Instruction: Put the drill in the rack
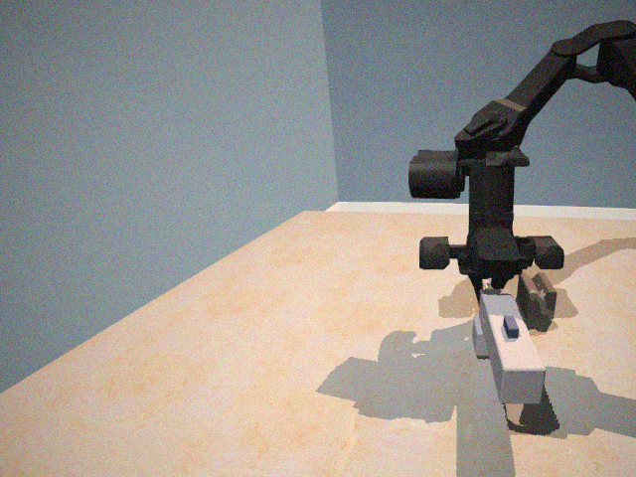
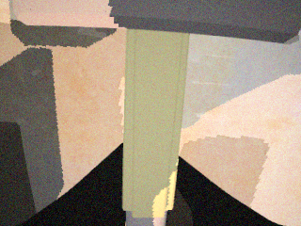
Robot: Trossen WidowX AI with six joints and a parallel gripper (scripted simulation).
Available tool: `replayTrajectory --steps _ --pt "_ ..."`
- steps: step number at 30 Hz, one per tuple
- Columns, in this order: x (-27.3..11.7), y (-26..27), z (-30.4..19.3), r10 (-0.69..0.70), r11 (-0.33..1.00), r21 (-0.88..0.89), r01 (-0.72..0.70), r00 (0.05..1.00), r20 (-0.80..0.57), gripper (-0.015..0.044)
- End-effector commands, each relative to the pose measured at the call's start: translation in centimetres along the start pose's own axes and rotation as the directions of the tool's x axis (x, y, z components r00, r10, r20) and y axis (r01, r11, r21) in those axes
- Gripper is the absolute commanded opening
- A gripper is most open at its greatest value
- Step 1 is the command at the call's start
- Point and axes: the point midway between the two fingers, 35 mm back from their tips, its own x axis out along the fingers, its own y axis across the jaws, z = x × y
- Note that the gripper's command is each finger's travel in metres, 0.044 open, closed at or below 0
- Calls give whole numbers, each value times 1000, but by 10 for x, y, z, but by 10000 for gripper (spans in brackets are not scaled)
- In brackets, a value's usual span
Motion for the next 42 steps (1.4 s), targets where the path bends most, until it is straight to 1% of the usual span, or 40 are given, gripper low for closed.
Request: replayTrajectory --steps 1,18,42 --pt "-1 2 0 2 1000 -1 -2 1000 -1 0" --pt "0 0 -16 2 1000 -1 -2 1000 -2 0" --pt "1 -1 -54 1 1000 0 -1 1000 -4 0"
